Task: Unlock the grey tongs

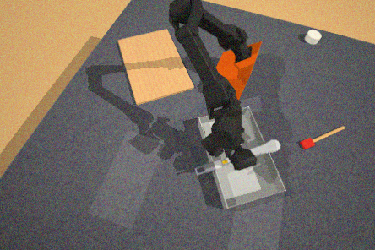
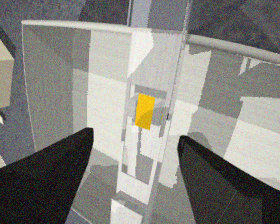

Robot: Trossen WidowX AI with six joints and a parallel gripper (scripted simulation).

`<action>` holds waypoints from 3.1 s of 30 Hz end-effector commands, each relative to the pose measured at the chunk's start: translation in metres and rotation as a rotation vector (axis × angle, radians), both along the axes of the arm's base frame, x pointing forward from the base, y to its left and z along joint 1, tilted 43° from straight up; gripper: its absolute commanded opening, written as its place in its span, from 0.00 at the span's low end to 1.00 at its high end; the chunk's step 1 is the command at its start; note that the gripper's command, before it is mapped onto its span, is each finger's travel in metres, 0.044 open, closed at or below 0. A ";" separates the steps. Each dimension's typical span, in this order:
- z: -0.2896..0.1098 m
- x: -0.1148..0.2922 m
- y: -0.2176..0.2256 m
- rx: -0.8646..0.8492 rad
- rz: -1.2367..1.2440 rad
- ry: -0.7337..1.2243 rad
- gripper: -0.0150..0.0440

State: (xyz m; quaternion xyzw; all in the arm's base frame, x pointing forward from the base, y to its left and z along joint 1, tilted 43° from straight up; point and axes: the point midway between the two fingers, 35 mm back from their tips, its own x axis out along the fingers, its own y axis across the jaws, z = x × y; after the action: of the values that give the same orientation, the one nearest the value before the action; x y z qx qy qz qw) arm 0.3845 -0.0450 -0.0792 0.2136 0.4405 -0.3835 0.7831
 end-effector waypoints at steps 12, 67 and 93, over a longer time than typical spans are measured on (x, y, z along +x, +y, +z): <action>-0.022 0.006 -0.011 0.002 0.002 0.000 0.69; 0.030 0.015 0.041 -0.037 -0.074 0.094 0.00; 0.030 0.010 0.042 -0.226 -0.247 0.317 0.00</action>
State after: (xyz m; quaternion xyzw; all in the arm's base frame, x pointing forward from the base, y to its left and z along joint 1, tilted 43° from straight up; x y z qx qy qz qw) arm 0.3938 -0.0038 -0.0520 0.1250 0.4856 -0.5394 0.6765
